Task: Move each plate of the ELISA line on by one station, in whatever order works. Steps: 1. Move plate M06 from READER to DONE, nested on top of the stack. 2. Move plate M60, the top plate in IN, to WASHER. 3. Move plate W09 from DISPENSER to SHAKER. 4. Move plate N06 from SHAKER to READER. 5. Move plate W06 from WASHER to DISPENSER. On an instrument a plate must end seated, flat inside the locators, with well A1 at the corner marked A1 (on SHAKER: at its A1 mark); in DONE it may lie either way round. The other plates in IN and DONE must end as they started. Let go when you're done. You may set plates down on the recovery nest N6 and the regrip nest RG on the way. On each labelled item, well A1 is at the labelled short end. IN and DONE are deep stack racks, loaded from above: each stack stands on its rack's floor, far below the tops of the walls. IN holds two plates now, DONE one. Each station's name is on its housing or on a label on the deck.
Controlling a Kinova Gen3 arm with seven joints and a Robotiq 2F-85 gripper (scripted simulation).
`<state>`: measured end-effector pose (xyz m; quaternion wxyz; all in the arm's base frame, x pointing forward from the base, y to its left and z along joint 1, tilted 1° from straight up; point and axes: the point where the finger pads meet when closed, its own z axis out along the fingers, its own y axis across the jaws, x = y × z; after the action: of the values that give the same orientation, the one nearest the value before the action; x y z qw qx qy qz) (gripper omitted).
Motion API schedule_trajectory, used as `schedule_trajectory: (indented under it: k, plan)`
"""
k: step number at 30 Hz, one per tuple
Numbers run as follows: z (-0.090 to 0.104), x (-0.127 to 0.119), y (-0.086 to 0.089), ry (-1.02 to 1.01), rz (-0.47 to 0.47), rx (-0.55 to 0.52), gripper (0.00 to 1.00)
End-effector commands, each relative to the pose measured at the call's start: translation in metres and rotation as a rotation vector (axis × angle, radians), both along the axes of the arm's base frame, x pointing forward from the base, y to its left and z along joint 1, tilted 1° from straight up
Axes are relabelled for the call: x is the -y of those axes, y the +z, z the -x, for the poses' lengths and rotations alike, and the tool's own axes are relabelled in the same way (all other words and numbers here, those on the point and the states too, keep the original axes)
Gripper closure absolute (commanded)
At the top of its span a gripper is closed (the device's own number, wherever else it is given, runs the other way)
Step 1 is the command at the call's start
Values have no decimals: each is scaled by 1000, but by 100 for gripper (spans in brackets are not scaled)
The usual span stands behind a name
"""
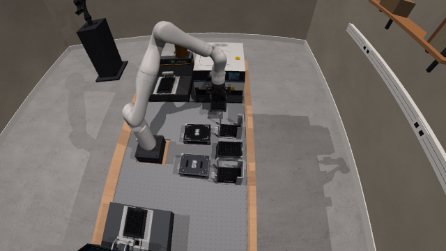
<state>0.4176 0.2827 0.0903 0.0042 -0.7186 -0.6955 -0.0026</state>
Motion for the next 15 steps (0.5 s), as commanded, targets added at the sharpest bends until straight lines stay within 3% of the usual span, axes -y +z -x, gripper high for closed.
schedule_trajectory:
  k: [1, 15]
  plan:
    - [0, 0, 1, 0, -1, 1, 0]
    - [0, 0, -8, 0, -1, 1, 0]
